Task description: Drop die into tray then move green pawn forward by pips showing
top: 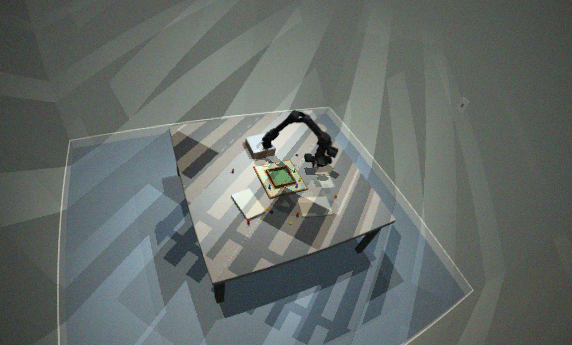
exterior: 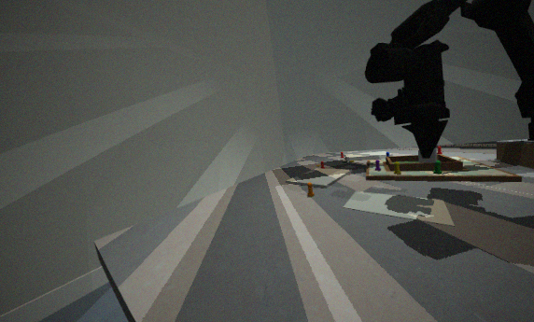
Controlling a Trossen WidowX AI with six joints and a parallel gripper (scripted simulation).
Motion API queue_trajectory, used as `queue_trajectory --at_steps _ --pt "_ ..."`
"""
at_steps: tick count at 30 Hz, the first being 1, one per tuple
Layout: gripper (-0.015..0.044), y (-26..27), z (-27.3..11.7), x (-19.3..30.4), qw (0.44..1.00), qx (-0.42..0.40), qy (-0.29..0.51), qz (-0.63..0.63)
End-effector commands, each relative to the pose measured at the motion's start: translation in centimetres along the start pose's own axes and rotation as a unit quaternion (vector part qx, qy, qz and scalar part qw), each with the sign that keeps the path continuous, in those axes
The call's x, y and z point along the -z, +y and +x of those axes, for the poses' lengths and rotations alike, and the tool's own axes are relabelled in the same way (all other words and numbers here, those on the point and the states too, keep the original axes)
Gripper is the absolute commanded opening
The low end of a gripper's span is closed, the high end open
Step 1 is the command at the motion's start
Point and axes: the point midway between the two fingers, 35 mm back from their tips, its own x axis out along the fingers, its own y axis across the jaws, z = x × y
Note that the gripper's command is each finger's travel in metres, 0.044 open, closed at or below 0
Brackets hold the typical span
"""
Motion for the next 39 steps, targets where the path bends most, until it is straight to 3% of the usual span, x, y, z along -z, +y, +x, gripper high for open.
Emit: queue_trajectory --at_steps 1,5,15,39 --pt "0.0 0.1 -2.7 0.3 1.0 -0.004 0.0 0.002" --pt "0.0 -0.2 -5.3 0.7 1.0 -0.004 0.0 0.002" --pt "0.0 -1.8 -5.2 -0.2 1.0 -0.009 0.01 -0.029" --pt "0.0 -16.2 -2.8 -5.7 0.993 -0.002 0.0 -0.118"
